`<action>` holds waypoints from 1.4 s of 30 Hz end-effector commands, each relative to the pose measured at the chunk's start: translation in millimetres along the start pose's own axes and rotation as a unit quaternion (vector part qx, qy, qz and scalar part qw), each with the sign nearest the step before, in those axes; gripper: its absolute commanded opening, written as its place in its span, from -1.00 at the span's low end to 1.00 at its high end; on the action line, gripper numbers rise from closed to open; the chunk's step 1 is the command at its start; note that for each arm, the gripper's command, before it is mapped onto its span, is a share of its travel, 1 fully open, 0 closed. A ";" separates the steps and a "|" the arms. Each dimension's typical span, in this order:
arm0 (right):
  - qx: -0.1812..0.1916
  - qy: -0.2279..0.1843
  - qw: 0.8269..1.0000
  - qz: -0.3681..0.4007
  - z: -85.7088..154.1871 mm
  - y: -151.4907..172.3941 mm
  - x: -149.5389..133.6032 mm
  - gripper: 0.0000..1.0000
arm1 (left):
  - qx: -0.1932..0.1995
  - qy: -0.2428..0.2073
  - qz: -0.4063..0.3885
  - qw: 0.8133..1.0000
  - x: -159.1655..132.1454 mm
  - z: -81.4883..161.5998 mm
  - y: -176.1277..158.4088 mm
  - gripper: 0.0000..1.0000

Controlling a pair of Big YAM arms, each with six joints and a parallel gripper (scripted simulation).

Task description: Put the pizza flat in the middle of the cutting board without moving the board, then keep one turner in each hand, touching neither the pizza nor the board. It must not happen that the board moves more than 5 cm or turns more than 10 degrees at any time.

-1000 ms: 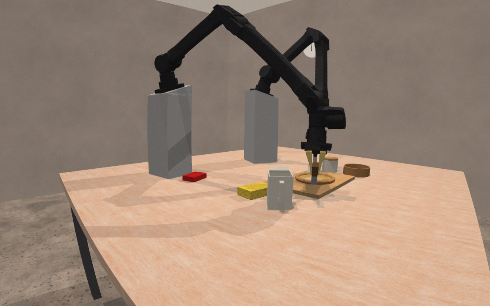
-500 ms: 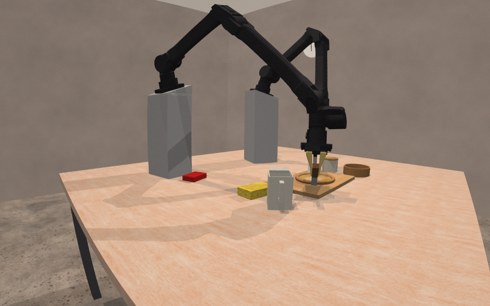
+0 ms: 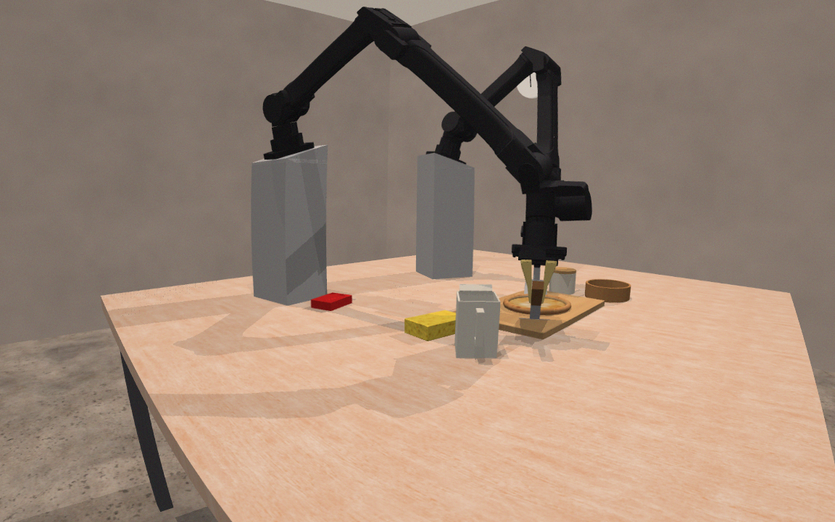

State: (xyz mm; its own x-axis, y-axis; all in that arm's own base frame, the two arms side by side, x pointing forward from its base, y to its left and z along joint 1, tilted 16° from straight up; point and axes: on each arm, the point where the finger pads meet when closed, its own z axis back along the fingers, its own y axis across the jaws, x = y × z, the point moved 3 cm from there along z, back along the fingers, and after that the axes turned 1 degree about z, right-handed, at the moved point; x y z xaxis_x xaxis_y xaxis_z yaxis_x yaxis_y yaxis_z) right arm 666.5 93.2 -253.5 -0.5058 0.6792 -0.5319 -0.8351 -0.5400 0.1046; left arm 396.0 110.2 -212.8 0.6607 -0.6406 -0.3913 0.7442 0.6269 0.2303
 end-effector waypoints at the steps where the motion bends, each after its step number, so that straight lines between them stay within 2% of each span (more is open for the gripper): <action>1: -0.028 0.011 0.999 -0.021 21.9 -23.3 -50.3 -0.87 | 0.014 -0.011 0.005 1.000 5.4 8.8 15.2 -0.87; 4: -0.014 0.005 1.000 -0.013 8.6 -15.5 -36.5 -0.87 | 0.014 -0.011 0.005 1.000 5.3 8.8 15.2 -0.87; 5: -0.016 0.005 1.000 -0.019 11.8 -17.6 -34.0 -0.87 | 0.014 -0.011 0.005 1.000 5.3 8.8 15.2 -0.87; 6: -0.019 0.006 1.000 -0.015 15.8 -20.9 -28.2 -0.87 | 0.007 -0.006 0.002 1.000 1.1 20.8 2.1 -0.87; 8: -0.022 0.006 1.000 -0.010 20.8 -25.0 -21.5 -0.87 | 0.010 -0.009 0.003 1.000 1.0 31.0 5.2 -0.87; 9: -0.021 0.005 1.000 -0.011 37.8 -20.1 -16.2 -0.87 | 0.009 -0.008 0.004 1.000 1.0 36.4 6.6 -0.87; 12: -0.030 0.009 0.999 -0.015 51.4 -29.1 -25.6 -0.87 | 0.019 -0.016 0.006 1.000 6.5 44.2 17.2 -0.87; 14: -0.030 0.009 0.999 -0.015 51.4 -29.1 -25.6 -0.87 | 0.019 -0.016 0.006 1.000 6.5 44.2 17.2 -0.87; 15: -0.024 0.008 1.000 -0.015 54.1 -22.1 -26.1 -0.87 | 0.007 -0.007 0.003 1.000 -4.3 43.0 4.4 -0.87; 20: -0.024 0.008 1.000 -0.011 72.4 -20.4 -26.3 -0.87 | 0.009 -0.009 0.003 1.000 -9.0 59.6 0.3 -0.87; 24: -0.023 0.007 1.000 -0.010 81.1 -15.9 -25.2 -0.87 | 0.018 -0.017 0.009 1.000 -0.5 80.7 18.7 -0.87; 26: -0.021 0.007 1.000 -0.009 86.7 -15.5 -26.8 -0.87 | 0.007 -0.007 0.001 1.000 -13.2 81.2 1.8 -0.87; 28: -0.023 0.008 1.000 -0.010 95.2 -15.8 -30.5 -0.87 | 0.011 -0.011 0.004 1.000 -13.6 89.5 4.8 -0.87; 29: -0.015 0.006 1.000 -0.012 84.0 -10.1 -33.5 -0.87 | 0.016 -0.014 0.006 1.000 -8.8 86.2 13.9 -0.87; 31: -0.015 0.006 1.000 -0.012 84.0 -10.1 -33.5 -0.87 | 0.016 -0.014 0.006 1.000 -8.8 86.2 13.9 -0.87; 32: -0.019 0.007 1.000 -0.015 96.8 -12.0 -39.0 -0.87 | -0.001 -0.001 -0.001 1.000 -20.8 63.9 -1.1 -0.87; 33: -0.022 0.007 1.000 -0.009 101.8 -14.2 -31.3 -0.87 | -0.003 0.001 -0.002 1.000 -22.8 60.5 -6.0 -0.87; 36: -0.021 0.007 1.000 -0.008 83.1 -21.0 -27.2 -0.87 | -0.007 0.005 -0.006 1.000 -20.3 65.6 -7.6 -0.87; 39: -0.019 0.006 1.000 -0.008 81.8 -19.1 -28.0 -0.87 | 0.021 -0.019 0.014 1.000 -10.7 81.7 21.1 -0.87; 42: -0.019 0.006 1.000 -0.008 81.8 -19.1 -28.0 -0.87 | 0.010 -0.010 0.007 1.000 -15.1 76.1 11.3 -0.87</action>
